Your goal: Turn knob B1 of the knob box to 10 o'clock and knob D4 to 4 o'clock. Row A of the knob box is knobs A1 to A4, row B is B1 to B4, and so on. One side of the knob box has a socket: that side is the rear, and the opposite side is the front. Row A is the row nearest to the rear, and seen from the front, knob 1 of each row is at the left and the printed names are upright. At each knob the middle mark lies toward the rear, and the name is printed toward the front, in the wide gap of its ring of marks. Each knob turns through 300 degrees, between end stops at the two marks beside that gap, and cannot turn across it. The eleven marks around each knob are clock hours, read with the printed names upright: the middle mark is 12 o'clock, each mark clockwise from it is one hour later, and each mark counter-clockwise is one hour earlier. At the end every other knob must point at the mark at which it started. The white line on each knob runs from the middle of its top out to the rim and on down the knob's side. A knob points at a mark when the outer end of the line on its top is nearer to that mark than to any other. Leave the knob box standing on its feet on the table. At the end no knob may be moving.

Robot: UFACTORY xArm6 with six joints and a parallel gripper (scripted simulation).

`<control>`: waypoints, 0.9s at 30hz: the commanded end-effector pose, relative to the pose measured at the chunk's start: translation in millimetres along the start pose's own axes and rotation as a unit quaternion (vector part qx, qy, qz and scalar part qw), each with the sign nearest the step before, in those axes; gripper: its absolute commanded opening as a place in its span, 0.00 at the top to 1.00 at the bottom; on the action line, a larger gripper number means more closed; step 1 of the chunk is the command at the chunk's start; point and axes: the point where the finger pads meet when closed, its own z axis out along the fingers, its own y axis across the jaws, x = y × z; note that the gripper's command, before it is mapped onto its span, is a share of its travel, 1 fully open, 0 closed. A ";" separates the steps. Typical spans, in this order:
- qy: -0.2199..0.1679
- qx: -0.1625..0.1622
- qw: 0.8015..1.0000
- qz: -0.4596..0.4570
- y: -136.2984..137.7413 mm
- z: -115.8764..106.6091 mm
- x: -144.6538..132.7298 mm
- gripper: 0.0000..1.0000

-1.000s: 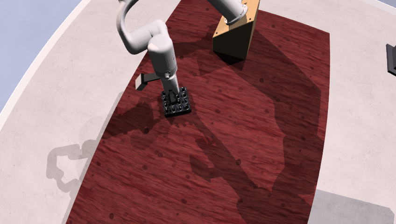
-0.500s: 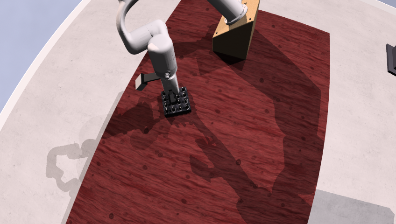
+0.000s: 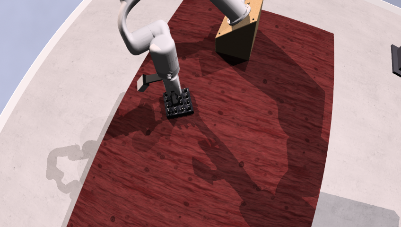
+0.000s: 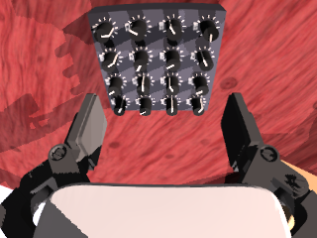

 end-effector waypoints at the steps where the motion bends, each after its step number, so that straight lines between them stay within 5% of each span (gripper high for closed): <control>1: 0.001 0.001 1.000 0.000 -0.9 -1.0 0.7 0.00; 27: 0.001 0.001 1.000 0.001 -0.9 -0.9 -3.2 0.00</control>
